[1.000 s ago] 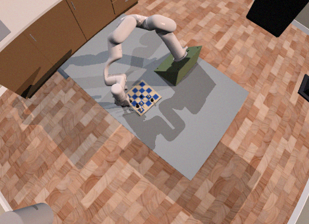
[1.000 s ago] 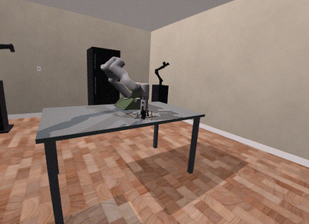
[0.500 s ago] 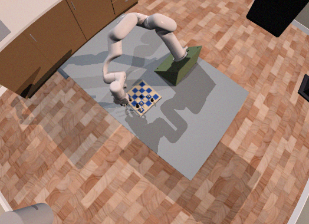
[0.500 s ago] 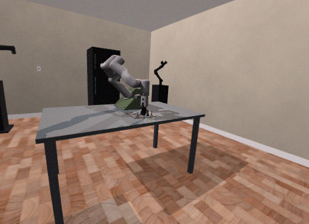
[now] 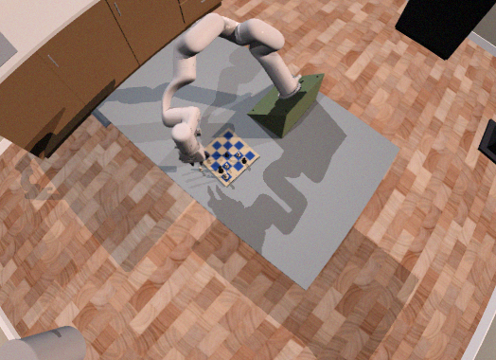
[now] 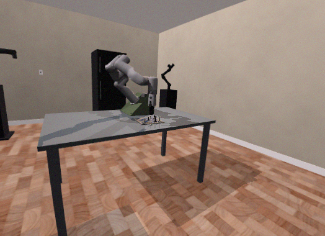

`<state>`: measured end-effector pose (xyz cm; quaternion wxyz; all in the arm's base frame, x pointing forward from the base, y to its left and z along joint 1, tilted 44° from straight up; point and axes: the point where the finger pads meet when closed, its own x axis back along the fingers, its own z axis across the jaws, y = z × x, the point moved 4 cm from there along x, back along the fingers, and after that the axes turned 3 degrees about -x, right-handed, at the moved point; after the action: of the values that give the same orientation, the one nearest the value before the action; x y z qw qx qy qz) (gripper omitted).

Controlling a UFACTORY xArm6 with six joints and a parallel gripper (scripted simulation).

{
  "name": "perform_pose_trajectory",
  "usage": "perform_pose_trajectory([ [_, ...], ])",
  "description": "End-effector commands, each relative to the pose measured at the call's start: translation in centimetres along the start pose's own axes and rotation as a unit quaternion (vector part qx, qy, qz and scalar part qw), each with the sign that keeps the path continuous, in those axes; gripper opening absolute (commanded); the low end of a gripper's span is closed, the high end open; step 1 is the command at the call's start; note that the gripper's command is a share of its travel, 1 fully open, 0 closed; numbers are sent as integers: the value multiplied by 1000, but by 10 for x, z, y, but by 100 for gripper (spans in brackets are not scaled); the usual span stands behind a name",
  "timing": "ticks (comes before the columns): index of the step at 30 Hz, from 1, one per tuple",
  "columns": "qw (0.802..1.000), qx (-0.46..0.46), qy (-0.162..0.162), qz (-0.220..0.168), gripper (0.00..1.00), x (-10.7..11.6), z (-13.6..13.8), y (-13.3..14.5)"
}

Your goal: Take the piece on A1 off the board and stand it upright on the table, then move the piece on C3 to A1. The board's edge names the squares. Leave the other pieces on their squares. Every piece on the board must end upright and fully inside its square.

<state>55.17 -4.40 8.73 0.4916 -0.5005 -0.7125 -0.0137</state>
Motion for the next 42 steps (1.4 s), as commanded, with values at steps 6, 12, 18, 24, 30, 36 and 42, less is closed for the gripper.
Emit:
perform_pose_trajectory([
  [6,1000,-1,-1,-2,100,6,-1,1],
  [12,1000,-1,-1,-2,100,6,-1,1],
  [18,1000,-1,-1,-2,100,6,-1,1],
  [24,1000,8,-1,-2,100,6,0,0],
  [30,997,83,-2,-2,100,6,13,-5],
  [36,967,254,-3,0,100,6,58,-25],
  [42,918,397,-3,7,100,4,107,-51],
])
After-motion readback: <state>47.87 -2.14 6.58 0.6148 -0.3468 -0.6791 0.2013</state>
